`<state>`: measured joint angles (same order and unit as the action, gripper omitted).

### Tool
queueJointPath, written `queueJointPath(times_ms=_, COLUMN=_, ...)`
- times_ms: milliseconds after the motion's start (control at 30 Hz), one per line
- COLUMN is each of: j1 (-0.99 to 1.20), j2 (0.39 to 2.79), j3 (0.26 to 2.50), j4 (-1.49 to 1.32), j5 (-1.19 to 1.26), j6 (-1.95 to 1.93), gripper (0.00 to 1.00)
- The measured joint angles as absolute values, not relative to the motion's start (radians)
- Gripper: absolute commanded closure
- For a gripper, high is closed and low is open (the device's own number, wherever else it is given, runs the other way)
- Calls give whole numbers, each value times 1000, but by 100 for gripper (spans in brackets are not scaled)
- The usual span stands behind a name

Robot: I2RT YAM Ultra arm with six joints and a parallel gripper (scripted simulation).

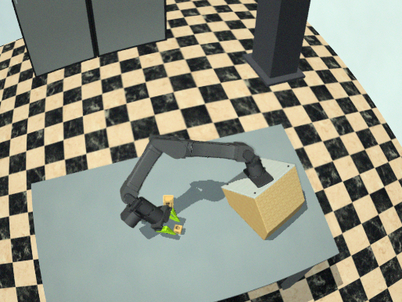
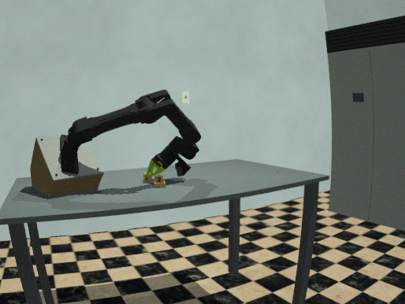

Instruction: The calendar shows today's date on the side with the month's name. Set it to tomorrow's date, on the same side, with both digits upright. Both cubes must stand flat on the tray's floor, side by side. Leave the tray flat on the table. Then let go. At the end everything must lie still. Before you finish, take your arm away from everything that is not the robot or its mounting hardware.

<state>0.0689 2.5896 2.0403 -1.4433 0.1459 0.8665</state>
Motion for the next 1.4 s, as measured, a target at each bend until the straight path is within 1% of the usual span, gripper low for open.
queueJointPath(times_ms=433, j1=138, j2=2510, j3=2037, j4=-1510, j5=123, j6=915, gripper=36)
queueJointPath(times_ms=867, j1=145, j2=2505, j3=2030, j4=-1538, j5=116, j6=936, gripper=36)
queueJointPath(times_ms=1033, j1=157, j2=2484, j3=1988, j4=-1514, j5=137, j6=944, gripper=36)
queueJointPath(times_ms=1267, j1=215, j2=2378, j3=1813, j4=-1400, j5=224, j6=972, gripper=36)
queueJointPath(times_ms=1400, j1=248, j2=2342, j3=1764, j4=-1351, j5=263, j6=986, gripper=36)
